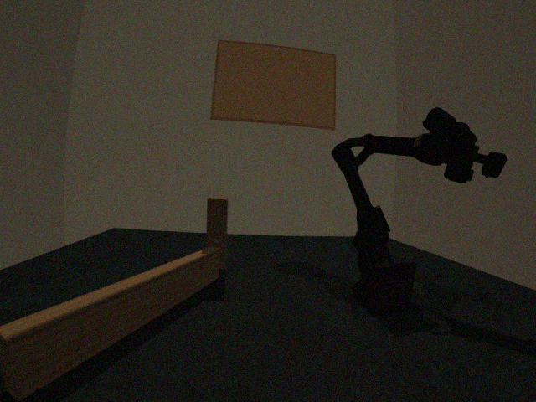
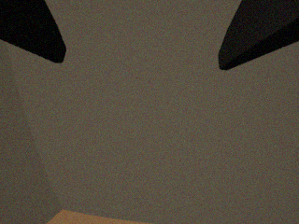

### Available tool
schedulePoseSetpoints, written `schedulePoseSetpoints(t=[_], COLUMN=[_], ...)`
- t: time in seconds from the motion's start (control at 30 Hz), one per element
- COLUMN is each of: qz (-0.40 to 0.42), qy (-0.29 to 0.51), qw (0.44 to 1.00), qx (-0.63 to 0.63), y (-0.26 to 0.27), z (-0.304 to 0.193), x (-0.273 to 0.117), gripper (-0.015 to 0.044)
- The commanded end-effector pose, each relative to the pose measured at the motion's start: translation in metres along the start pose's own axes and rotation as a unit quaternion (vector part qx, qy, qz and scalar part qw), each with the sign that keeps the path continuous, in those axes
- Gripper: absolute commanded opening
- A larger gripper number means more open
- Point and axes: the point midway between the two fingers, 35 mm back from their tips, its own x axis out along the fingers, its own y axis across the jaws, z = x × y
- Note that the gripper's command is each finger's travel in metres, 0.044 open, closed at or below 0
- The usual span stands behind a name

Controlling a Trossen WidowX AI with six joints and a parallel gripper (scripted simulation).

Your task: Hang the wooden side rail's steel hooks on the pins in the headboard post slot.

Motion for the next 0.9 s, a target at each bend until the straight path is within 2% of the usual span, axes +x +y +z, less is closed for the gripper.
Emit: schedulePoseSetpoints(t=[0.0, 0.2, 0.43, 0.87], qz=[0.03, 0.085, 0.164, 0.311], qy=[0.054, 0.14, 0.257, 0.453], qw=[0.998, 0.985, 0.948, 0.819], qx=[0.025, 0.055, 0.095, 0.169], y=[0.008, 0.028, 0.053, 0.091], z=[-0.016, -0.041, -0.067, -0.077], x=[-0.021, -0.054, -0.112, -0.243], gripper=[0.044, 0.044, 0.044, 0.044])
